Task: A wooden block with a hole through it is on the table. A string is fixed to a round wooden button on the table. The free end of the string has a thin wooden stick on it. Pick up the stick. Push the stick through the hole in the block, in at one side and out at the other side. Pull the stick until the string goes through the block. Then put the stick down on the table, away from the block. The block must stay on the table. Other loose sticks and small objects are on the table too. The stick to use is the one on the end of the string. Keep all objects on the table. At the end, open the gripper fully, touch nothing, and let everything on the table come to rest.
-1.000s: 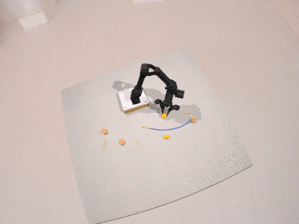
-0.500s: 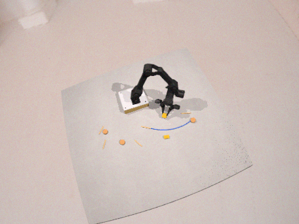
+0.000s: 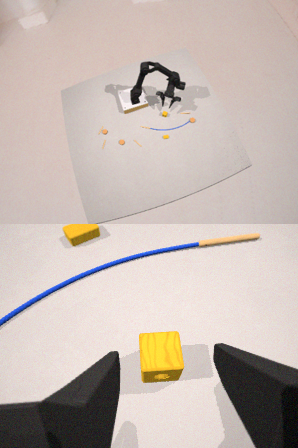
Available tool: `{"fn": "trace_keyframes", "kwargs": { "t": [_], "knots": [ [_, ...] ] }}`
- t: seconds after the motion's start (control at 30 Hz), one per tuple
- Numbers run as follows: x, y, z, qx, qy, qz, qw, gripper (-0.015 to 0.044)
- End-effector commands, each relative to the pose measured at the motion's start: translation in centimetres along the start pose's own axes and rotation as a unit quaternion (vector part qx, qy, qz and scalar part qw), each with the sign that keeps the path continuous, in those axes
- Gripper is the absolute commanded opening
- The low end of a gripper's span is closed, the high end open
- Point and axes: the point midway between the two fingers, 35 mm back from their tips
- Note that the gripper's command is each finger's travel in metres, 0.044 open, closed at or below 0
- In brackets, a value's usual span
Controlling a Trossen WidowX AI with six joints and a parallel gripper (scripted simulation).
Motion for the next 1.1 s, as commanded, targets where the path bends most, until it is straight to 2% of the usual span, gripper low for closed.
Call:
{"fn": "trace_keyframes", "kwargs": {
  "t": [0.0,0.2,0.27,0.43,0.5,0.67,0.87,1.07],
  "knots": [
    [0.0,-0.1,0.0,-0.001,-0.001,0.003,1.0,0.0244],
    [0.0,-0.1,0.0,-0.001,-0.001,0.003,1.0,0.0244],
    [-0.2,-0.1,-0.1,0.027,0.005,0.008,1.0,0.0297],
    [-1.2,-0.5,-0.4,0.218,0.064,0.033,0.973,0.0428],
    [-1.6,-0.6,-0.5,0.294,0.091,0.034,0.951,0.044],
    [-2.4,-0.9,-0.8,0.472,0.157,0.011,0.867,0.044],
    [-3.2,-1.0,-1.0,0.653,0.218,-0.061,0.723,0.044],
    [-3.6,-0.9,-1.3,0.745,0.24,-0.131,0.609,0.044]
  ]
}}
Point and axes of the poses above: the point midway between the two fingers, 35 mm back from their tips, its own x axis back along the fingers, its own y axis across the jaws, z = x × y, and after that the axes turned 5 degrees about -x, right-handed
